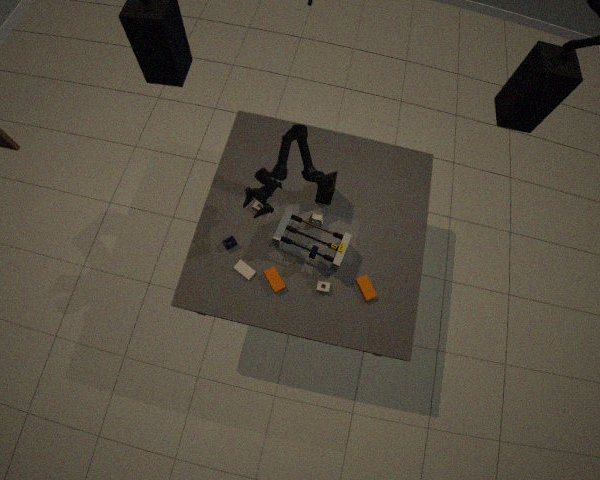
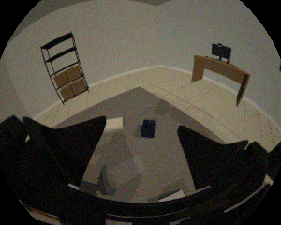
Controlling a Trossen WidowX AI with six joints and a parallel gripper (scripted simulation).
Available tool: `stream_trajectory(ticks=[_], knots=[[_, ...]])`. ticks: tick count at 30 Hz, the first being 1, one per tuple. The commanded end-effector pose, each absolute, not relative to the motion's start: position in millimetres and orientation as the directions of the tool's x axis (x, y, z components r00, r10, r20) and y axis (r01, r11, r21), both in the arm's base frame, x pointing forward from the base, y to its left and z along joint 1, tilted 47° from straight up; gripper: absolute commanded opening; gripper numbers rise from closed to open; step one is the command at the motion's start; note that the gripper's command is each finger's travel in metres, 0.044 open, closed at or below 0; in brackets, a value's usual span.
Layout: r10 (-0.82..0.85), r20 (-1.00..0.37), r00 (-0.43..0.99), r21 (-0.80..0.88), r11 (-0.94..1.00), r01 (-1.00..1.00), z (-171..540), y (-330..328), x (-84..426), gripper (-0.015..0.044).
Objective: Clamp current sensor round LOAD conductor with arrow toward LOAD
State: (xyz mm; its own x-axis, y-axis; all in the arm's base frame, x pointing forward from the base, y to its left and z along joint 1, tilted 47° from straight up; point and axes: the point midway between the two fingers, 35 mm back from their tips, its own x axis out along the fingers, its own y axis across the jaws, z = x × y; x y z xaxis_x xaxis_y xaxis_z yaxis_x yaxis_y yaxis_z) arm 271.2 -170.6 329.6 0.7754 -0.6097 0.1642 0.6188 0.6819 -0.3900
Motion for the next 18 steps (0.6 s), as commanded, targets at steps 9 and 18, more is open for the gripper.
stream_trajectory(ticks=[9,18], knots=[[0.000,0.050,0.999,0.000,1.000,0.000,322.9,0.0,315.7,0.0440],[0.003,-0.046,0.999,0.007,1.000,-0.002,304.8,7.2,330.5,0.0440]])
